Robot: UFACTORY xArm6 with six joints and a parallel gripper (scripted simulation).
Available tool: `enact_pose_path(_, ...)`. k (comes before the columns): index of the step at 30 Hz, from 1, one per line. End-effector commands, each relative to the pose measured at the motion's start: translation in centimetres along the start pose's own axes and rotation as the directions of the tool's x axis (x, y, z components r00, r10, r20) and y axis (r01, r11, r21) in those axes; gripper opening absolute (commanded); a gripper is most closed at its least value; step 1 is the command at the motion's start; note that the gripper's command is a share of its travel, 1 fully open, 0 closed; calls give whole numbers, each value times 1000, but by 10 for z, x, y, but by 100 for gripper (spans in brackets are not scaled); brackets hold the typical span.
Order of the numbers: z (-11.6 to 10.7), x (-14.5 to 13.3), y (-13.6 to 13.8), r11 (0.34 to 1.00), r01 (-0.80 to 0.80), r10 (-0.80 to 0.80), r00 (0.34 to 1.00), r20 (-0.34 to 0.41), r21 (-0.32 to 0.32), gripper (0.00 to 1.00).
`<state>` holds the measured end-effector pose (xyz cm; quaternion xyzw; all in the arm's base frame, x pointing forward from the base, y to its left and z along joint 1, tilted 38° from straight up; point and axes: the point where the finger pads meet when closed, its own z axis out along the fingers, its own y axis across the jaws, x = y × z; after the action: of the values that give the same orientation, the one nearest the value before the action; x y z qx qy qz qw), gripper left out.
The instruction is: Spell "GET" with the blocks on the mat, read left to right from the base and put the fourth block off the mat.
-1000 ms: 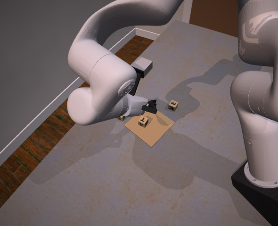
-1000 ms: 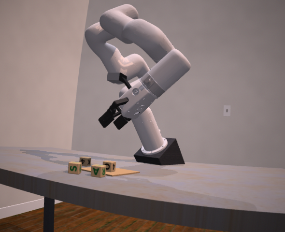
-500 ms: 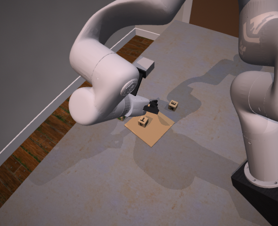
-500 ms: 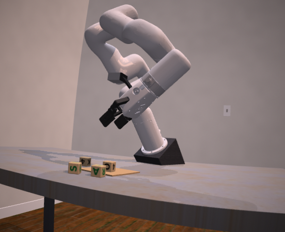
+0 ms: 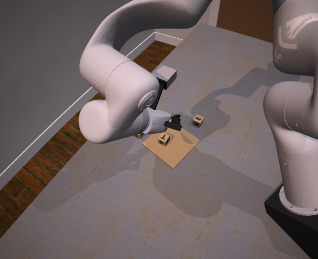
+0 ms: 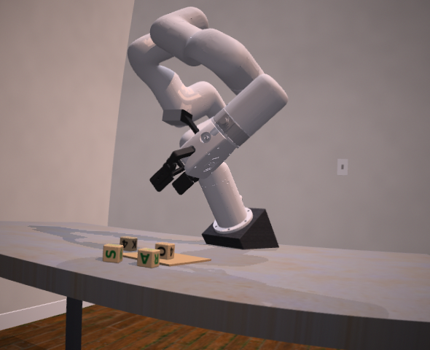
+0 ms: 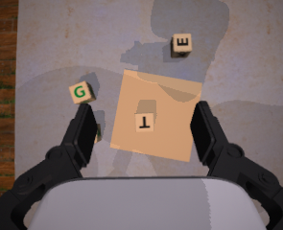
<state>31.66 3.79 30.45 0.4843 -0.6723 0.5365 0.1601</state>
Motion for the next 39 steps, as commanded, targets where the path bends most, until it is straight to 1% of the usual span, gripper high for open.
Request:
enact_pose_path(1,-1,0,-1,1000,-2,2,1000,2,0,100)
enact_pose_path(17,0,0,-2,1000,-2,2,1000,2,0,100)
enact_pose_path(18,2,1,-8,1000,-2,2,1000,4,-1,100)
enact_pose_path(19,6,4,-22,1000,-2,2,1000,8,-3,100)
enact_pose_path(21,20,15,-62,1000,-3,3,1000,11,-4,100)
enact_pose_path(24,35,29,-94,1000,-3,3,1000,5,1,100)
enact_pose_path(25,38,33,-101,1000,-3,3,1000,2,2,100)
enact_pose_path(39,38,33,-102,1000,-3,3,1000,2,2,100)
